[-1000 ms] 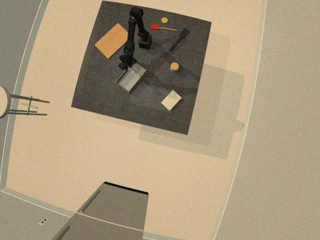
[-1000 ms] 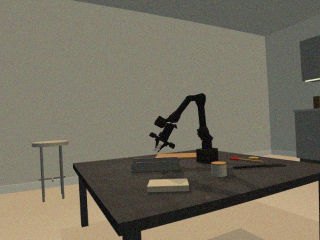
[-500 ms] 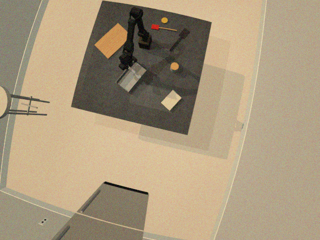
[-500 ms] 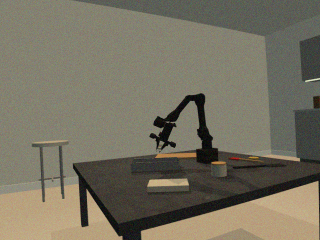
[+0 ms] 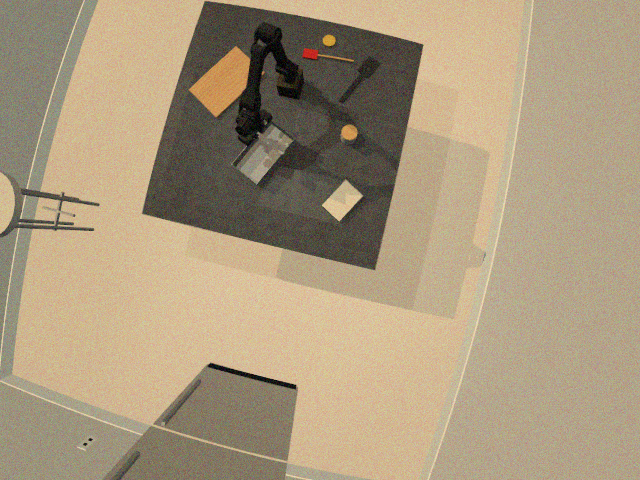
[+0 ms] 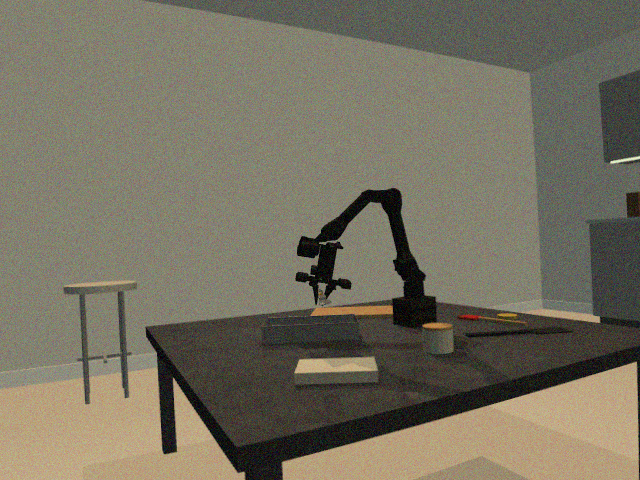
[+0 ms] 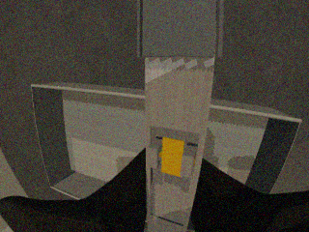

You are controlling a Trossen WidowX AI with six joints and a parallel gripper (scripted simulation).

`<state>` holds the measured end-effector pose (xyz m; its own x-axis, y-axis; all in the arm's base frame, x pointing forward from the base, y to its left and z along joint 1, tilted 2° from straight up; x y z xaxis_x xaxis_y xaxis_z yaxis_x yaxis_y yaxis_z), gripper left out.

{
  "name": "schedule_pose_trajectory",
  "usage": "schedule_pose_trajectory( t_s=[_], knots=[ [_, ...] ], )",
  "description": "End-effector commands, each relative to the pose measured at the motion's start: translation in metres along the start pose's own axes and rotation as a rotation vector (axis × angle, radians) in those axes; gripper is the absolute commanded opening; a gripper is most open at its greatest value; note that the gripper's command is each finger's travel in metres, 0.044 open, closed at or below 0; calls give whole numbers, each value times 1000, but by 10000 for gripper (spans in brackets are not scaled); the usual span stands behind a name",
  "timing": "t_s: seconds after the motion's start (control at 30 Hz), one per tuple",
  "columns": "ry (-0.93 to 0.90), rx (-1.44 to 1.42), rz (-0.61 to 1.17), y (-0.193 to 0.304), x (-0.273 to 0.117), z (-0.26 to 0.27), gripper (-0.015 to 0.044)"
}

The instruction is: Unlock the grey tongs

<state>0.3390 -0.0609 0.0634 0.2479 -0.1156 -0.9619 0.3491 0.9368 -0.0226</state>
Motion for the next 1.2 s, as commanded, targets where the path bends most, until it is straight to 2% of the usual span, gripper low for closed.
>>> schedule_pose_trajectory(
  t_s=[0.0,0.3,0.7,1.17],
  knots=[
    [66,-39,18,1,-3,2,-150],
    [204,-101,49,2,-6,-2,-150],
    [208,-104,42,-3,-6,-3,-150],
    [208,-244,52,-79,-21,16,-150]
  ],
)
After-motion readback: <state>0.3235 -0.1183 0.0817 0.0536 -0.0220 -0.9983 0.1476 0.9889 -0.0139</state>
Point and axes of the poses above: the point midway between the two fingers, 35 mm back from their tips, its own x axis out along the fingers, its own z axis across the jaws, y = z × x, the point moved 1 cm from there along -x, back along the fingers, and after that the axes turned 2 degrees about x, right-handed, at the moved point
